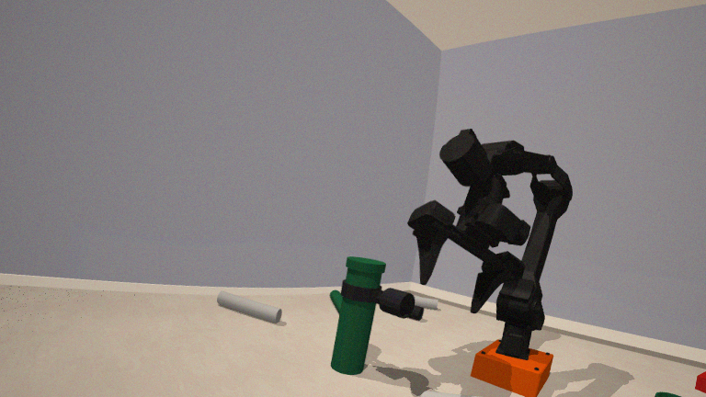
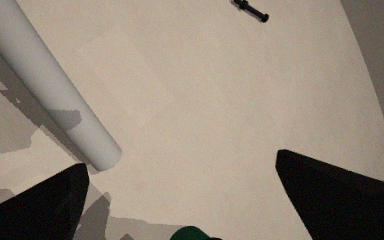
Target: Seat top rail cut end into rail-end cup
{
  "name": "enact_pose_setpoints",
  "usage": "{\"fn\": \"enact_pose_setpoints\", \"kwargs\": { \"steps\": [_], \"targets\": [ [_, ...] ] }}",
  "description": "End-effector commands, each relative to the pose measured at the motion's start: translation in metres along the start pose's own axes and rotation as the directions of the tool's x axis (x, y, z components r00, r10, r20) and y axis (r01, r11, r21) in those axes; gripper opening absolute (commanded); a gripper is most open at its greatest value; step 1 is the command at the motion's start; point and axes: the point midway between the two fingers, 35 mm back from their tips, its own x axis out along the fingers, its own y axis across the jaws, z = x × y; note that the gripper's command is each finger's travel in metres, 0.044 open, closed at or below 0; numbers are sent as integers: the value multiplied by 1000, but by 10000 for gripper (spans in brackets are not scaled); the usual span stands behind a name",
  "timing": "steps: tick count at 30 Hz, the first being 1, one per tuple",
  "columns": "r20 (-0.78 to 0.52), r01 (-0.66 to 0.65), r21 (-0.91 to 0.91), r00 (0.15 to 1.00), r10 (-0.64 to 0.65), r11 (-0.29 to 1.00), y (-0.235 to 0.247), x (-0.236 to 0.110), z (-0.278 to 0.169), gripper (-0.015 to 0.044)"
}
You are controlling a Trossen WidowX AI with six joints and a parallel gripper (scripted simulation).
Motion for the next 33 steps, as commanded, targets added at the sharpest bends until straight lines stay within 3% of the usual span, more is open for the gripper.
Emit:
{"fn": "enact_pose_setpoints", "kwargs": {
  "steps": [1,7,24,28,33],
  "targets": [
    [20,-5,476,1000,-5,879,12,-35,41,440],
    [41,-33,772,999,2,634,27,-63,66,440],
    [38,-35,769,999,8,638,28,-62,67,440],
    [-4,-63,603,997,82,796,35,-45,73,440],
    [-118,-230,113,963,243,967,56,-6,84,440]
  ]
}}
